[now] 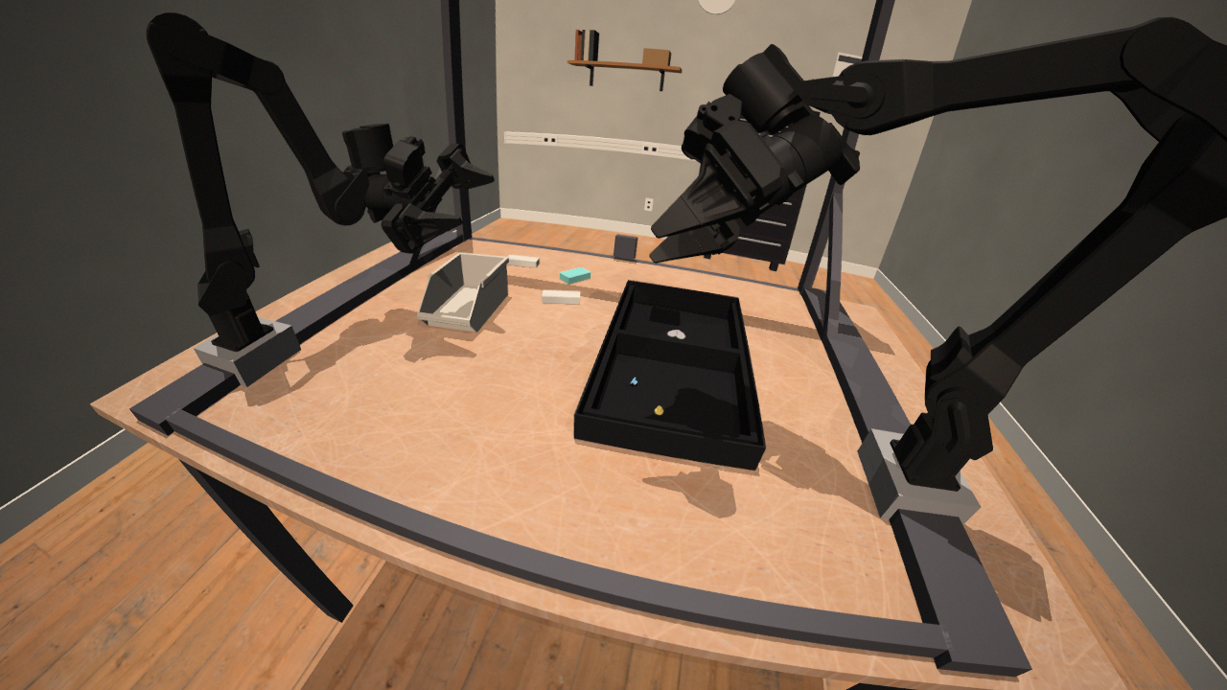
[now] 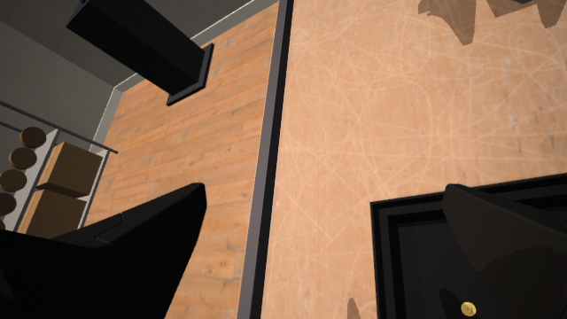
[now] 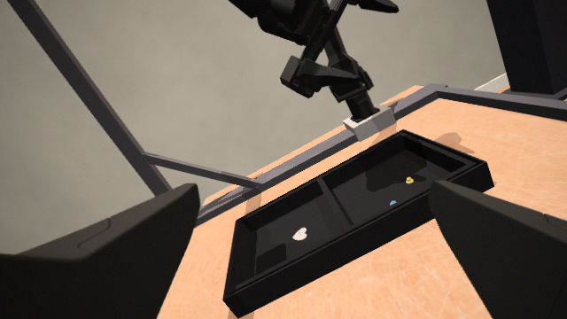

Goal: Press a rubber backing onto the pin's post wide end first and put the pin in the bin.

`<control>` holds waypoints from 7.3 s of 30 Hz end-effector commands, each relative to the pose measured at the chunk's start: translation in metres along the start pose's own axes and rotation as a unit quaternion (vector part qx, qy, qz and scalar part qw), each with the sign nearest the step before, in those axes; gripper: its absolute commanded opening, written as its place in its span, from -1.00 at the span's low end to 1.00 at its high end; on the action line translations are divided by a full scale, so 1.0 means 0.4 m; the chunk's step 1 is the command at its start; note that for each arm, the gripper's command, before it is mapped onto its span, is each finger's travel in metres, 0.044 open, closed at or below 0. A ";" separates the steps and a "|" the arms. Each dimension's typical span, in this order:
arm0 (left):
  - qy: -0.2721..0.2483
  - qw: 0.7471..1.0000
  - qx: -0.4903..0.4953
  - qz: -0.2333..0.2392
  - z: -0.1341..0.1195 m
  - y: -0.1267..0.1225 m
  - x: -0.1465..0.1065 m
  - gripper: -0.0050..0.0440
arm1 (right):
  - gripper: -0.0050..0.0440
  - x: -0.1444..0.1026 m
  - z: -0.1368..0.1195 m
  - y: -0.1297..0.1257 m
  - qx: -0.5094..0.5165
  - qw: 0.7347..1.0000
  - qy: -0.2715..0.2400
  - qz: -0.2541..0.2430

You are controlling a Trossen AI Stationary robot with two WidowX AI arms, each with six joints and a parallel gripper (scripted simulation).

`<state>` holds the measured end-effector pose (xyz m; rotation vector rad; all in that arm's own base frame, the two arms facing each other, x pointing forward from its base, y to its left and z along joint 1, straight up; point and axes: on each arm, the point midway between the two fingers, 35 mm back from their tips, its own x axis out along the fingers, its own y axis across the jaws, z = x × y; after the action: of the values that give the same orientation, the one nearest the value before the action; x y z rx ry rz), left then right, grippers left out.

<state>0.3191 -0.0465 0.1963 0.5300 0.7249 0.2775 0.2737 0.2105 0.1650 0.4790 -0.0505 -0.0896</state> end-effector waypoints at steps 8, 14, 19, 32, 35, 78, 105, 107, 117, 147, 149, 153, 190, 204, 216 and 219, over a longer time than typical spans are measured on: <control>-0.006 1.000 -0.006 0.000 0.010 0.007 -0.007 1.00 | 1.00 0.001 0.011 0.007 0.008 1.000 -0.003 0.002; -0.006 1.000 -0.006 0.000 0.010 0.007 -0.007 1.00 | 1.00 0.001 0.011 0.007 0.008 1.000 -0.003 0.002; -0.006 1.000 -0.006 0.000 0.010 0.007 -0.007 1.00 | 1.00 0.001 0.011 0.007 0.008 1.000 -0.003 0.002; 0.059 0.963 0.080 -0.252 -0.002 -0.285 -0.108 1.00 | 1.00 -0.007 0.013 -0.017 -0.177 0.978 0.065 0.086; 0.066 0.955 0.088 -0.275 -0.004 -0.314 -0.117 1.00 | 1.00 -0.009 0.011 -0.020 -0.189 0.975 0.070 0.092; 0.151 0.919 0.036 -0.364 -0.083 -0.313 -0.050 1.00 | 1.00 -0.013 0.008 -0.057 -0.225 0.971 0.074 -0.016; 0.183 0.931 -0.046 -0.313 -0.122 -0.172 0.047 0.90 | 1.00 -0.023 0.024 -0.075 -0.227 0.970 0.053 -0.069; 0.186 0.929 -0.036 -0.318 -0.136 -0.175 0.051 0.71 | 1.00 -0.023 0.024 -0.075 -0.227 0.970 0.053 -0.069; 0.129 0.903 0.150 -0.381 -0.140 -0.174 0.081 -0.27 | 1.00 -0.023 0.024 -0.075 -0.227 0.970 0.053 -0.069; -0.054 0.597 0.652 -0.464 -0.197 -0.196 0.157 -0.27 | 1.00 -0.023 0.024 -0.075 -0.227 0.970 0.053 -0.069; -0.067 0.564 0.680 -0.463 -0.201 -0.198 0.162 -0.27 | 1.00 -0.023 0.024 -0.075 -0.227 0.970 0.053 -0.069; -0.079 0.531 0.706 -0.461 -0.205 -0.201 0.167 -0.27 | 1.00 -0.023 0.024 -0.075 -0.227 0.970 0.053 -0.069; -0.126 0.382 0.795 -0.455 -0.319 -0.278 0.249 -0.27 | 1.00 -0.023 0.024 -0.075 -0.227 0.970 0.053 -0.069; -0.130 0.387 0.796 -0.447 -0.303 -0.275 0.250 -0.59 | 1.00 -0.023 0.024 -0.075 -0.227 0.970 0.053 -0.069; -0.131 0.387 0.797 -0.446 -0.298 -0.272 0.248 -0.80 | 1.00 -0.023 0.024 -0.075 -0.227 0.970 0.053 -0.069; -0.134 0.391 0.798 -0.438 -0.266 -0.251 0.230 -0.80 | 1.00 -0.023 0.024 -0.075 -0.227 0.970 0.053 -0.069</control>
<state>0.3091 -0.0523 0.0014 1.8093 0.6668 -1.8202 0.2614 0.1790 0.1540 0.0108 0.1151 -0.2077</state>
